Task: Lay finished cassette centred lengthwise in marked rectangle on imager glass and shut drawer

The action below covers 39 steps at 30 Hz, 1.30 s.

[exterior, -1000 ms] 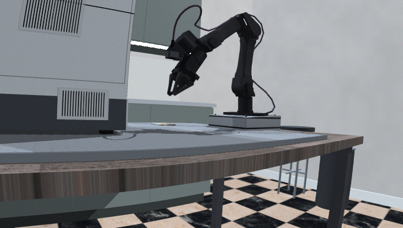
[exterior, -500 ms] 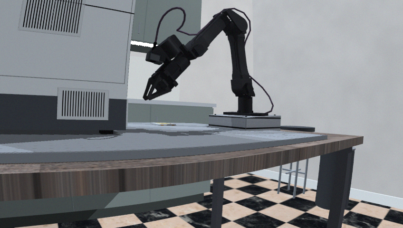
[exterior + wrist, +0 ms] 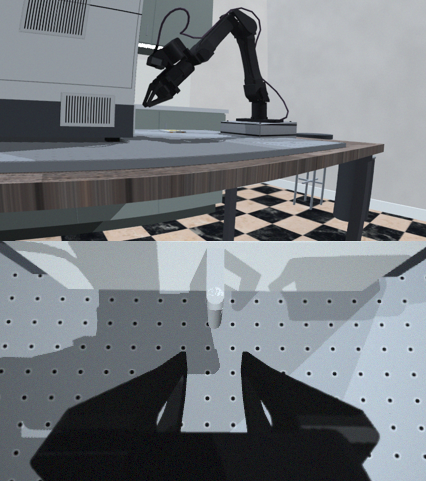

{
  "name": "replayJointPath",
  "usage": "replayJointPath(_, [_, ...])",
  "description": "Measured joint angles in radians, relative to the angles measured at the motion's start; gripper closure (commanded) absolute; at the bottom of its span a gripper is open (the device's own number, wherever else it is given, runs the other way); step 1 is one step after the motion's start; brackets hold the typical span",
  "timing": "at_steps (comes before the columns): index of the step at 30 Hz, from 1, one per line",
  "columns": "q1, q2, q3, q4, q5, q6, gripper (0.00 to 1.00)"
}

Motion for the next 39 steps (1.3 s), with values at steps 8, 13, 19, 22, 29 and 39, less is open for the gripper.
replayJointPath(8, [0.000,0.028,0.014,0.015,0.000,0.000,0.65])
replayJointPath(13, [0.000,0.056,0.028,0.027,0.000,0.001,0.65])
replayJointPath(19, [0.000,0.087,0.044,0.042,0.000,0.001,0.65])
replayJointPath(22, [0.000,0.096,0.048,0.043,0.000,0.002,0.65])
replayJointPath(29, [0.000,0.129,0.071,0.059,0.000,0.002,0.65])
replayJointPath(39, [0.004,0.174,0.097,0.073,0.000,0.004,0.65])
